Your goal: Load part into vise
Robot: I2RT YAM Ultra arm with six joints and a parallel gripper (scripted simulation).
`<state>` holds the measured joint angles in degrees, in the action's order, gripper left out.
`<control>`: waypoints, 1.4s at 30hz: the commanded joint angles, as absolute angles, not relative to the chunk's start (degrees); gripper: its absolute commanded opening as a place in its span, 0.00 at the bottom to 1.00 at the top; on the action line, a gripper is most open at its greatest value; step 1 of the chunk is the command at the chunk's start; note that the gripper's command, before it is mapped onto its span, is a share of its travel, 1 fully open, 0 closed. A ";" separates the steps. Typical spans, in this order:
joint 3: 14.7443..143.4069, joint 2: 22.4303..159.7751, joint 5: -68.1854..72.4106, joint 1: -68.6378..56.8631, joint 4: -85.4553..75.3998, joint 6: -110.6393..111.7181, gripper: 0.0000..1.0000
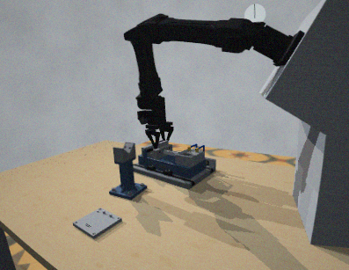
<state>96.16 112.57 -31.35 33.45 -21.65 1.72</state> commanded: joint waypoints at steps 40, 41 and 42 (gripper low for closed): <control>99.97 112.58 -31.31 33.94 -22.33 2.46 0.00; 99.98 112.59 -31.31 33.94 -22.32 2.47 0.00; 99.99 112.60 -31.31 33.94 -22.29 2.47 0.00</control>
<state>97.54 112.84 -31.35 33.45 -22.81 1.96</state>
